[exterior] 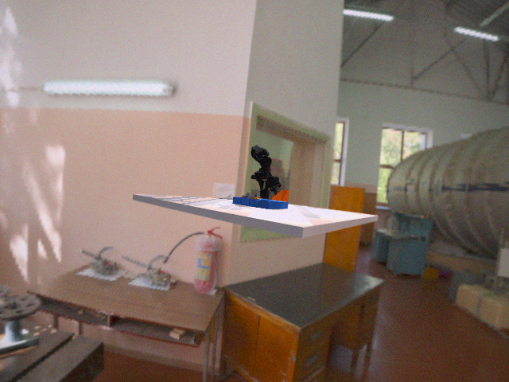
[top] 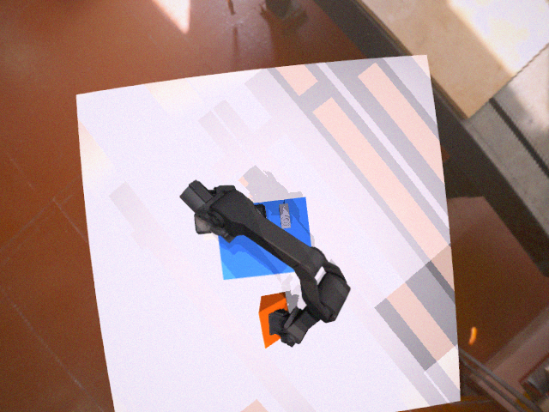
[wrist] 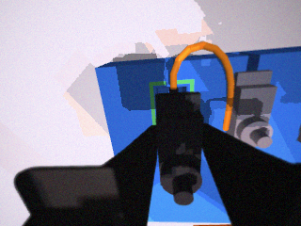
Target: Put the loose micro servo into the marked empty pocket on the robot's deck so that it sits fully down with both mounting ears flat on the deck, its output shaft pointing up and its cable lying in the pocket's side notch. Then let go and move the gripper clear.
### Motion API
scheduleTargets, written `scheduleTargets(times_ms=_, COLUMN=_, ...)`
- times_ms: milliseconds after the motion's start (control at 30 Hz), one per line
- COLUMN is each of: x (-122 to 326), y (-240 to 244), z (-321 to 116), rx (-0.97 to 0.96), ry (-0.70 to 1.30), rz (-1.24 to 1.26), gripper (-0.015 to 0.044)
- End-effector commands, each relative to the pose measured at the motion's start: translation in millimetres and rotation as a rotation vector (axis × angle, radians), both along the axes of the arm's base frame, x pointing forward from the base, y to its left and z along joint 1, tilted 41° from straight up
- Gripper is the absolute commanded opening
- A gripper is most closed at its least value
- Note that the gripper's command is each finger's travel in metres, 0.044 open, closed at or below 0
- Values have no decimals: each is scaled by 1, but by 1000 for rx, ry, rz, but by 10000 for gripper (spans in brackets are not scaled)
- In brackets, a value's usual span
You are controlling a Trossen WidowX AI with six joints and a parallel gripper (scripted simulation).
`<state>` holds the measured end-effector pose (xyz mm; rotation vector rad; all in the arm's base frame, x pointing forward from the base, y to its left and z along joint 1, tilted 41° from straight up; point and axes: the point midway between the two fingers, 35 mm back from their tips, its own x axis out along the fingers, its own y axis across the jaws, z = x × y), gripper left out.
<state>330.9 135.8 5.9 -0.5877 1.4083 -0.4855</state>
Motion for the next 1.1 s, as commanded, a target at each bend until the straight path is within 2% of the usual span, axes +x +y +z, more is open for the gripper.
scheduleTargets(times_ms=0, x=0, y=-1, z=-3, rx=-2, ry=0, rz=10, gripper=0)
scheduleTargets(times_ms=1067, x=3, y=-17, z=-21, rx=-3, ry=-1, rz=10, gripper=0)
